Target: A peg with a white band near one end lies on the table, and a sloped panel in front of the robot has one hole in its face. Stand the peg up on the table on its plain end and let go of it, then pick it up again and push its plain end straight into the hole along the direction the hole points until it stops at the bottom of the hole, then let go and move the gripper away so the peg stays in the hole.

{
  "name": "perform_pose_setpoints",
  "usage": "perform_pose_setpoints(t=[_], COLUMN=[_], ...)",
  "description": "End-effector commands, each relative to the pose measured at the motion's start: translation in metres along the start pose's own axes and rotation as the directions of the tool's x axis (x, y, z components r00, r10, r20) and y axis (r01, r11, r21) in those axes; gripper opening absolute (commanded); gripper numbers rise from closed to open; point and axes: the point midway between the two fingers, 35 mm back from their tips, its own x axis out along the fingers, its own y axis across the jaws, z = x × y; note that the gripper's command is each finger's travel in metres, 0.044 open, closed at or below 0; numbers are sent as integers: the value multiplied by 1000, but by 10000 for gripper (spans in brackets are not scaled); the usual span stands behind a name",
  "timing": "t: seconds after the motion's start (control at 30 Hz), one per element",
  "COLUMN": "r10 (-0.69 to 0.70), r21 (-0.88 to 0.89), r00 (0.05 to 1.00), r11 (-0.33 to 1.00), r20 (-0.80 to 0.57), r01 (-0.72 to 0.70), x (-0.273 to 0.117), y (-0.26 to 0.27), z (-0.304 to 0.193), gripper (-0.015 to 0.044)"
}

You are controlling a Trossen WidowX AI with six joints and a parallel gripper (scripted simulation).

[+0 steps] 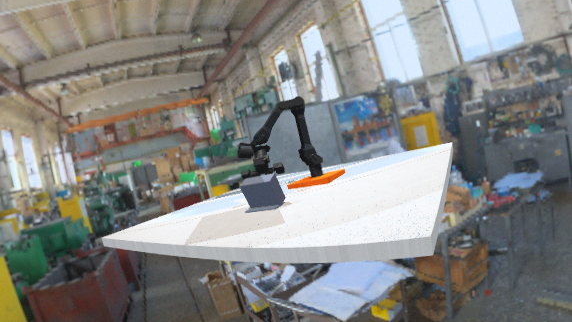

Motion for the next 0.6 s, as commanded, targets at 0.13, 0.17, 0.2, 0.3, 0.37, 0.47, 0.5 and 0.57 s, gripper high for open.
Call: perform_pose_setpoints(t=[0.13, 0.17, 0.2, 0.3, 0.37, 0.47, 0.5, 0.57], r10=[0, 0, 0, 0, 0, 0, 0, 0], r21=[-3, -3, -3, -3, -3, -3, -3, -3], r00=[998, 997, 996, 994, 992, 988, 987, 984], r11=[1000, 1000, 1000, 1000, 1000, 1000, 1000, 1000], r20=[69, 77, 86, 111, 128, 154, 162, 179], r01=[0, 0, 0, 0, 0, 0, 0, 0], x=[-5, -5, -6, -7, -9, -10, -11, -12], y=[1, 1, 1, 1, 1, 1, 1, 1], z=[-4, -4, -4, -6, -6, -8, -8, -9], gripper=[51, 51, 51, 51, 51, 51, 51, 51])
